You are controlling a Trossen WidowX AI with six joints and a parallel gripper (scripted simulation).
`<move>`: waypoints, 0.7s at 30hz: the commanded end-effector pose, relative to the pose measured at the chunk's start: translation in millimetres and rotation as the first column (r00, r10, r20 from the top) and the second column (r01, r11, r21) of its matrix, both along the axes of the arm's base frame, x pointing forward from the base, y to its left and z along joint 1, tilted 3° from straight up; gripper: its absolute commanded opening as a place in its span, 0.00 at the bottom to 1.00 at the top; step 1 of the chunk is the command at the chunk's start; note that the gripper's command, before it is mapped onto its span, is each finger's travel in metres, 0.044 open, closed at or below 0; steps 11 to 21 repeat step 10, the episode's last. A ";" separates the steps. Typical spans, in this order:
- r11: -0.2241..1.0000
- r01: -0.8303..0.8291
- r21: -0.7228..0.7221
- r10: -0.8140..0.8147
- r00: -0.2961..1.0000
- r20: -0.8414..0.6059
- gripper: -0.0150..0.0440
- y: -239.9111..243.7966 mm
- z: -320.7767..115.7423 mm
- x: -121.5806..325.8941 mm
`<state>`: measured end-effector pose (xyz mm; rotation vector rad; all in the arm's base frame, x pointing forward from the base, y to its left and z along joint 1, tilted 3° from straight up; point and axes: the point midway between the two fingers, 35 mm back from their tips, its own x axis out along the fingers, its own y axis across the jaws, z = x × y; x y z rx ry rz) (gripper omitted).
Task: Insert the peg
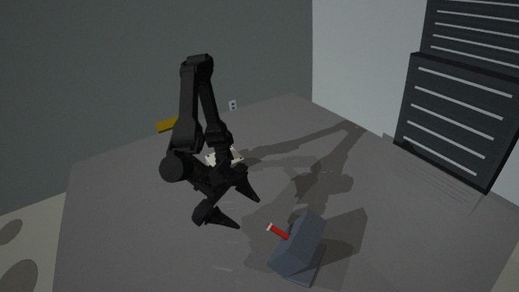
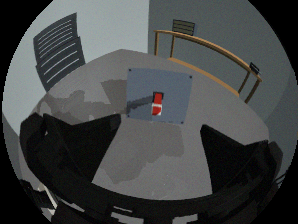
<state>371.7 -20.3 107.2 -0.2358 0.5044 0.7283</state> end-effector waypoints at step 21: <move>1.000 -0.004 0.000 0.004 1.000 0.003 1.00 -9.7 8.8 -11.0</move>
